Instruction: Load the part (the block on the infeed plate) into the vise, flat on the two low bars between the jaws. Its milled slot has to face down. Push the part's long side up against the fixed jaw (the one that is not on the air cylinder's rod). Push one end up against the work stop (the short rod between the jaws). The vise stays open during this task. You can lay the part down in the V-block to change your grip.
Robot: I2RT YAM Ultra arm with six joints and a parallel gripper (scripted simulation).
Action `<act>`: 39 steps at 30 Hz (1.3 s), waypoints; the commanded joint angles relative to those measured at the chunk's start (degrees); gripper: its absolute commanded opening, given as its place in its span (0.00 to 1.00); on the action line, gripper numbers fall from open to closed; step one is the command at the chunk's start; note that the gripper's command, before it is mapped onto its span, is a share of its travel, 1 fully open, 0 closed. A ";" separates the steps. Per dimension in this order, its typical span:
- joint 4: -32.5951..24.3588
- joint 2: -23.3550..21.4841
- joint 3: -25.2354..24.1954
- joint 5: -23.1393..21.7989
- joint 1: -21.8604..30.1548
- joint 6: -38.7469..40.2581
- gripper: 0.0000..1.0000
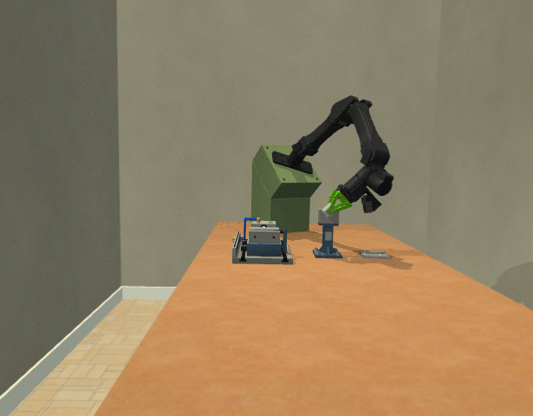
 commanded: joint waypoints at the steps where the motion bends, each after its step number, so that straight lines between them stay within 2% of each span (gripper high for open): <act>1: -0.38 0.02 1.75 1.02 0.65 0.29 0.00; 10: -0.38 0.02 1.75 1.02 0.65 0.29 0.00; 11: -0.38 0.02 1.75 1.02 0.65 0.29 0.81; 39: -0.31 0.07 1.44 1.03 0.25 0.27 0.81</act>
